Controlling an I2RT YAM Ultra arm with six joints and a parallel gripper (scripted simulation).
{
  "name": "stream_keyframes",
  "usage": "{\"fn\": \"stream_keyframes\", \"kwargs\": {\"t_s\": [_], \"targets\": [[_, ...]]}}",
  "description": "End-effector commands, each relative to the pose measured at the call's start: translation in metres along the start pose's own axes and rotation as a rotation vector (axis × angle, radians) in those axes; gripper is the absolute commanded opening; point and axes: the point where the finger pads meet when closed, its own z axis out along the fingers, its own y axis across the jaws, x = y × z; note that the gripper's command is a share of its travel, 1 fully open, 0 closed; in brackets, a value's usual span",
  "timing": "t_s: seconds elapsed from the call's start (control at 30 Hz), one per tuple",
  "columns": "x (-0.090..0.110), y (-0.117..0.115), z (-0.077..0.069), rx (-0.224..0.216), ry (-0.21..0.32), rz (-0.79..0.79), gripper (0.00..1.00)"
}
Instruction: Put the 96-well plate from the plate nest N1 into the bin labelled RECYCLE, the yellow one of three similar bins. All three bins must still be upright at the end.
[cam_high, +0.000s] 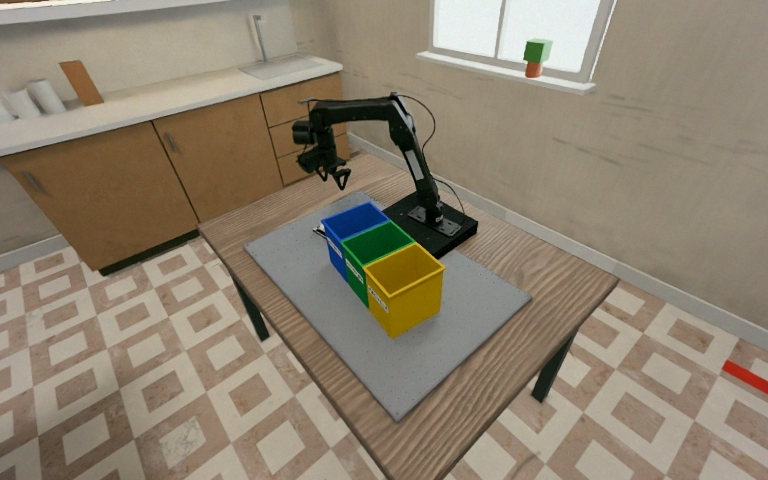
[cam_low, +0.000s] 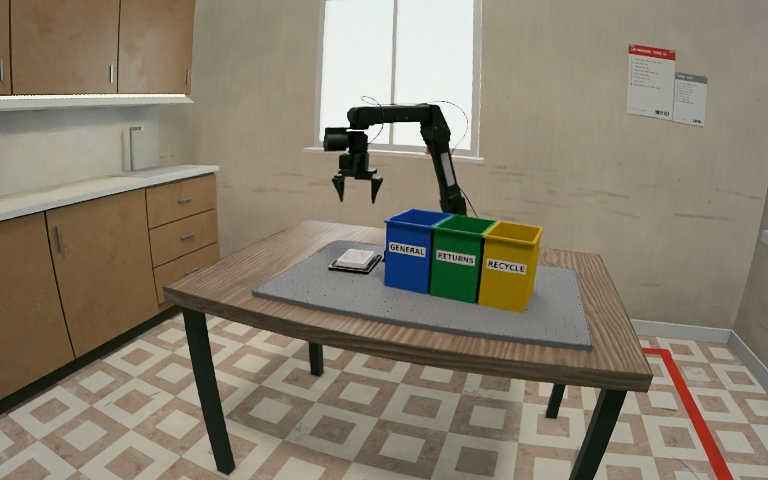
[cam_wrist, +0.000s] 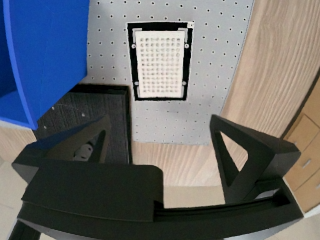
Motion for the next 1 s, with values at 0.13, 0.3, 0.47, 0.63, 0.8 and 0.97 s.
{"fn": "stream_keyframes", "kwargs": {"t_s": [0.13,0.3,0.47,0.63,0.8,0.97], "targets": [[-0.007,0.004,-0.003,0.015,-0.031,-0.008,1.00],[-0.006,0.004,0.008,0.015,-0.031,-0.007,1.00],[-0.007,0.004,0.013,0.015,-0.031,-0.008,1.00],[-0.006,0.004,0.022,0.015,-0.031,-0.006,1.00],[-0.007,0.004,0.030,0.015,-0.031,-0.008,1.00],[-0.007,0.004,0.038,0.015,-0.031,-0.007,1.00]]}}
